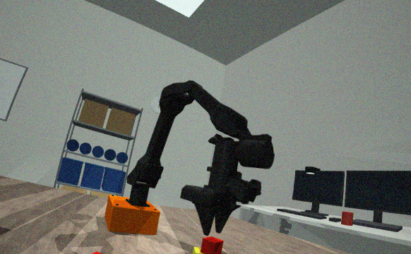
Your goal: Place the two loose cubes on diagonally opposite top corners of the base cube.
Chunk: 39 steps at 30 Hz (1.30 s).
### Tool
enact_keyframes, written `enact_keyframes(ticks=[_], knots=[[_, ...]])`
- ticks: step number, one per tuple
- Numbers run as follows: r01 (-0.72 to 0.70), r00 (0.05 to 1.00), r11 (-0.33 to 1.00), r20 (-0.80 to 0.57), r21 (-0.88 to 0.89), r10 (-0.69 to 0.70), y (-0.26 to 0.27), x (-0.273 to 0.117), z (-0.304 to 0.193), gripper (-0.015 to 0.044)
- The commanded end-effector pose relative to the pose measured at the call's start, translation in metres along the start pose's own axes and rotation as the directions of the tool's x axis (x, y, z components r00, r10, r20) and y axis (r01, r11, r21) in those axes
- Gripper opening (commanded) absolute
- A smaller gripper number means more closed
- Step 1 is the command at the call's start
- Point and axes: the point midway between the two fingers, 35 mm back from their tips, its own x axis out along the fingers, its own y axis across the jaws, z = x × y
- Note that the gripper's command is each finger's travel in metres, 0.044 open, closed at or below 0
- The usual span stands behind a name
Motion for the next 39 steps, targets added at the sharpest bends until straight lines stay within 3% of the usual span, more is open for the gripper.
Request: enact_keyframes(ticks=[1, 15, 17, 28, 39], knots=[[0.001, 1.000, 1.000, 0.016, 0.001, -0.001, 0.000, -0.008, 0.003, 0.0205], [0.001, 1.000, 1.000, 0.016, 0.001, -0.001, 0.000, -0.009, 0.003, 0.0205], [0.001, 1.000, 1.000, 0.009, 0.026, -0.001, -0.006, -0.007, 0.002, 0.0258], [0.005, 1.000, 0.900, 0.009, 0.435, -0.010, -0.101, -0.022, -0.011, 0.0265], [0.007, 1.000, 0.637, 0.008, 0.771, -0.021, -0.190, -0.039, -0.053, 0.0265]])
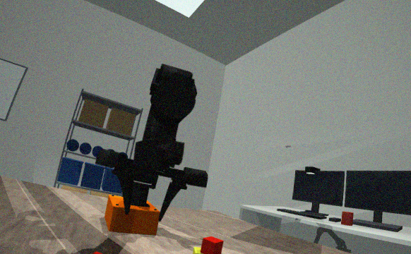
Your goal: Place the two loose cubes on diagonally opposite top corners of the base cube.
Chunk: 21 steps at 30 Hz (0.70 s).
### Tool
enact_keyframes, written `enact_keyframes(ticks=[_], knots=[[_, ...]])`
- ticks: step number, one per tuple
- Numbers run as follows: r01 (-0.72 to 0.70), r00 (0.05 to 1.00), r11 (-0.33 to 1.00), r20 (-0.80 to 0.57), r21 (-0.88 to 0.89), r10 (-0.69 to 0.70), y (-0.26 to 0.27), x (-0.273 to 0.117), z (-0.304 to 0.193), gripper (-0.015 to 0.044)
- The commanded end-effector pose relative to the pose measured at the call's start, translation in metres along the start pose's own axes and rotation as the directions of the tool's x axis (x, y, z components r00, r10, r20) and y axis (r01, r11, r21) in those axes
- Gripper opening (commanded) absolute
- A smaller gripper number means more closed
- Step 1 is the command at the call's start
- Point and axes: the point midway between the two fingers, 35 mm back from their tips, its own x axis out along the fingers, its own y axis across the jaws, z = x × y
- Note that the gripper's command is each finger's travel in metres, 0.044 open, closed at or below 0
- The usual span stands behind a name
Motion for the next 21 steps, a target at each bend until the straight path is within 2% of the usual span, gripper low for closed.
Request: enact_keyframes(ticks=[1, 4, 11, 17, 21], knots=[[-0.001, 1.000, 0.984, 0.003, 0.178, 0.001, -0.039, -0.007, 0.009, 0.0265], [0.000, 1.000, 0.964, 0.004, 0.267, -0.001, -0.061, -0.011, 0.011, 0.0265], [0.000, 1.000, 0.962, 0.004, 0.273, -0.002, -0.062, -0.009, 0.011, 0.0265], [0.000, 1.000, 0.962, 0.004, 0.273, -0.001, -0.062, 0.045, 0.011, 0.0265], [0.000, 1.000, 0.962, 0.004, 0.273, -0.001, -0.062, 0.051, 0.011, 0.0265]])
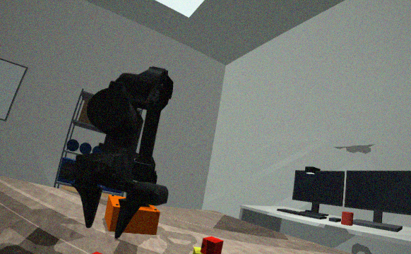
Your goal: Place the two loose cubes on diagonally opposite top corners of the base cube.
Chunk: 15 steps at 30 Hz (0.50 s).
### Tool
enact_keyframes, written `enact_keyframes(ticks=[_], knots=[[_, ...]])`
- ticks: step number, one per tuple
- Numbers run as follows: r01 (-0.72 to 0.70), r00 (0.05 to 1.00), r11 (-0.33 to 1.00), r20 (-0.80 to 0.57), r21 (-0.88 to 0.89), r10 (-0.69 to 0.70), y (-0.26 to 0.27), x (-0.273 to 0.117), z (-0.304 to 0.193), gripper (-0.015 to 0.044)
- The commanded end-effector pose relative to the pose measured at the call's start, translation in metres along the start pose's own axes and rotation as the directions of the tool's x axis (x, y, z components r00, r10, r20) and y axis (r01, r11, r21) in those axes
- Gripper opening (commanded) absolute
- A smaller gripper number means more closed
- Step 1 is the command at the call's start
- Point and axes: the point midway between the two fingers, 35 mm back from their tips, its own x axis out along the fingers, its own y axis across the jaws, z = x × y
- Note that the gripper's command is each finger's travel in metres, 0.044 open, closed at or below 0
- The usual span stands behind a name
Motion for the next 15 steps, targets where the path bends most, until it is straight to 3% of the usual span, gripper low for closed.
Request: enact_keyframes(ticks=[1, 15], knots=[[-0.002, 1.000, 1.000, -0.010, 0.006, 0.002, 0.000, 0.015, -0.003, 0.0265], [-0.002, 1.000, 1.000, -0.010, 0.006, 0.002, 0.000, 0.031, -0.003, 0.0265]])
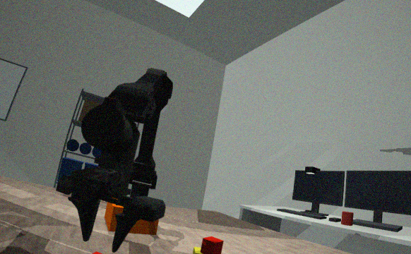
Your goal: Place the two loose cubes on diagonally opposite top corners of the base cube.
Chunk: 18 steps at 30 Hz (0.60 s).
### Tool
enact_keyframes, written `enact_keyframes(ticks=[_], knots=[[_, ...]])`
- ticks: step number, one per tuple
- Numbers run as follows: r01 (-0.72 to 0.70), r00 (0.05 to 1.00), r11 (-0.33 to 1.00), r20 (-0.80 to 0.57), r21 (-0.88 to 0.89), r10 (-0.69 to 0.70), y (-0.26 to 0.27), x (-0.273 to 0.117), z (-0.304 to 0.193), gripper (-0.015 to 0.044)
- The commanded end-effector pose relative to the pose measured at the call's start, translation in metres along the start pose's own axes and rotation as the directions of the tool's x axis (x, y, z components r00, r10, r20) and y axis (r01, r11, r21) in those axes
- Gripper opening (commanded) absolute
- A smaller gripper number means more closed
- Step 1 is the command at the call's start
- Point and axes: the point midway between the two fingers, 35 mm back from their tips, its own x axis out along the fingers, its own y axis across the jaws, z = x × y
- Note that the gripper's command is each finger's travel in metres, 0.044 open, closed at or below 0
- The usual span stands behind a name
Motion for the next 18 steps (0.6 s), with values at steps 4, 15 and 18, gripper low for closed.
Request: enact_keyframes(ticks=[4, 15, 18], knots=[[-0.001, 1.000, 1.000, -0.014, 0.004, 0.001, 0.000, 0.013, -0.003, 0.0265], [-0.001, 1.000, 1.000, -0.014, 0.004, 0.001, 0.000, 0.031, -0.003, 0.0265], [-0.001, 1.000, 1.000, -0.014, 0.004, 0.001, 0.000, 0.035, -0.003, 0.0265]])
